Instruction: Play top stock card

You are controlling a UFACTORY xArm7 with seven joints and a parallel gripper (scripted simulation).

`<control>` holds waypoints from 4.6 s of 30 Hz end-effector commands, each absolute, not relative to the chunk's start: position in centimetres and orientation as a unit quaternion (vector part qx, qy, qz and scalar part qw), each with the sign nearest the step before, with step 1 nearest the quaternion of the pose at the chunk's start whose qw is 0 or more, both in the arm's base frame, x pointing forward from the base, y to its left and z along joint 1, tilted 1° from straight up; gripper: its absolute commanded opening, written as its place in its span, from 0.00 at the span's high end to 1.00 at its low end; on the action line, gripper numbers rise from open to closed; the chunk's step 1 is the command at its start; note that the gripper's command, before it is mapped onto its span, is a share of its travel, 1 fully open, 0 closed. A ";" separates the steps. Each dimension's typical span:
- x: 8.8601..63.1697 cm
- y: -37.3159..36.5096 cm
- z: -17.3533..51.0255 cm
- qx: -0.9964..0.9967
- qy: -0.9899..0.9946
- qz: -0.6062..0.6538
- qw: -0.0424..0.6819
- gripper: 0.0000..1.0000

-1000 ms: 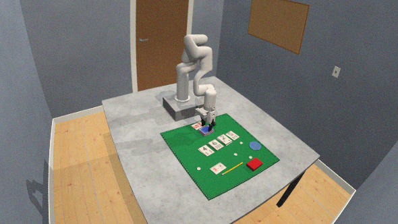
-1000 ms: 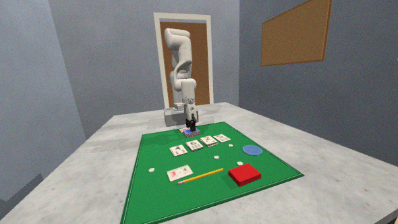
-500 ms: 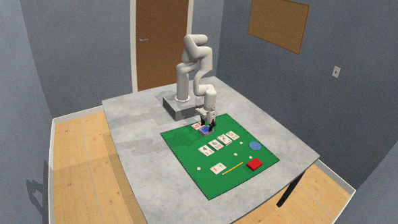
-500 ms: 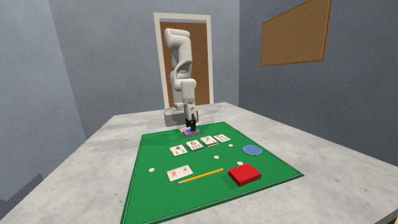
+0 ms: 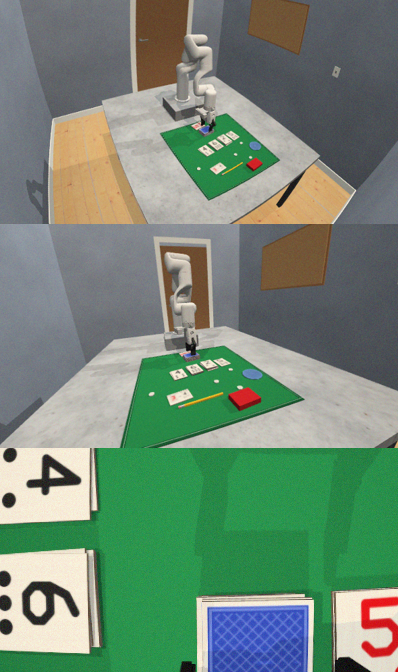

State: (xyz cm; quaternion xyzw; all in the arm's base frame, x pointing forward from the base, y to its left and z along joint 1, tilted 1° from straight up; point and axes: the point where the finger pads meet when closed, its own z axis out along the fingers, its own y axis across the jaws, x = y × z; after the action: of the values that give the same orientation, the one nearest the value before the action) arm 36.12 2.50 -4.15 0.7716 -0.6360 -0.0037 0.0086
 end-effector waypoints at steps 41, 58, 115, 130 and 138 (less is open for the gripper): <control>36.4 2.5 -5.0 0.772 -0.636 -0.002 0.007 0.13; 36.4 2.5 -5.0 0.772 -0.636 -0.002 0.007 0.13; 36.4 2.5 -5.3 0.772 -0.636 -0.002 0.007 0.25; 36.4 2.5 -5.3 0.772 -0.636 -0.002 0.007 0.26; 36.4 2.5 -5.3 0.772 -0.636 -0.002 0.007 0.26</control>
State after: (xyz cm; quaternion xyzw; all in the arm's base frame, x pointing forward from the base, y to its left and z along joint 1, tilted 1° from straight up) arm 36.25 2.50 -5.42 0.7716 -0.6360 -0.0037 0.0085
